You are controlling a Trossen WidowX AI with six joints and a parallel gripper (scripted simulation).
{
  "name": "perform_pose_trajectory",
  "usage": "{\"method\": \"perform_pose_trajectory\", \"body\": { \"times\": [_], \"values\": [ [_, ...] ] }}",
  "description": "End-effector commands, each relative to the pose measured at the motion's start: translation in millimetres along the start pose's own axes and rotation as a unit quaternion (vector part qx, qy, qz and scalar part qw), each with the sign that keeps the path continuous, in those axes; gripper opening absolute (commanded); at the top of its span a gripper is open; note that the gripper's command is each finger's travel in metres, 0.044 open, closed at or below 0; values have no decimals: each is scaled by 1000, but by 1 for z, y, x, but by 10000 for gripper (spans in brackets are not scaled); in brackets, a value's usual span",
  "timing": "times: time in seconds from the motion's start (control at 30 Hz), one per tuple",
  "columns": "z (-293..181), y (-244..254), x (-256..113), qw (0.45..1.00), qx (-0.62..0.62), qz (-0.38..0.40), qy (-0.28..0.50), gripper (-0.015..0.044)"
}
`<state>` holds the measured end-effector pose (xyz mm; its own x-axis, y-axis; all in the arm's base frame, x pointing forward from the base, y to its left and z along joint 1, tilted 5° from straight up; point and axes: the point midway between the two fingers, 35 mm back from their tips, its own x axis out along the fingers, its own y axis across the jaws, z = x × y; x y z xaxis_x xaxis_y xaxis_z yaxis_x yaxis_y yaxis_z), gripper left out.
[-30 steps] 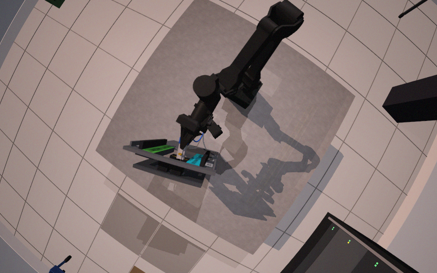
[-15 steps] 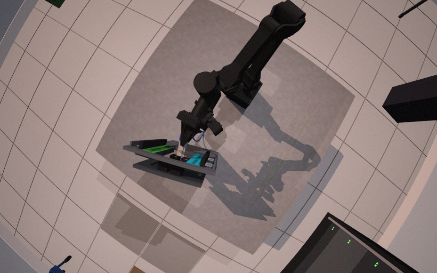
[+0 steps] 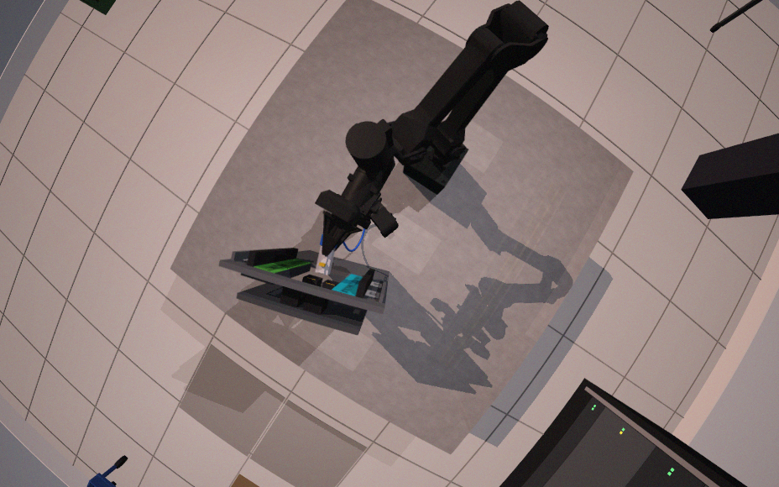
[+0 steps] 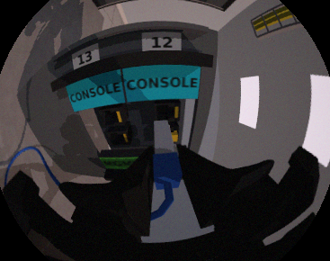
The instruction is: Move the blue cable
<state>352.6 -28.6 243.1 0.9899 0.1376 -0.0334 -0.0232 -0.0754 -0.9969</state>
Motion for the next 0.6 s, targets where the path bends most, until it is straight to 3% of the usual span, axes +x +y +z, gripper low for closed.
{"method": "perform_pose_trajectory", "body": {
  "times": [0.0, 0.57],
  "values": [
    [-1, -2, -3, 1000, -3, -3, -1, 0],
    [-5, -2, -13, 1000, -4, -3, -1, 0]
  ]
}}
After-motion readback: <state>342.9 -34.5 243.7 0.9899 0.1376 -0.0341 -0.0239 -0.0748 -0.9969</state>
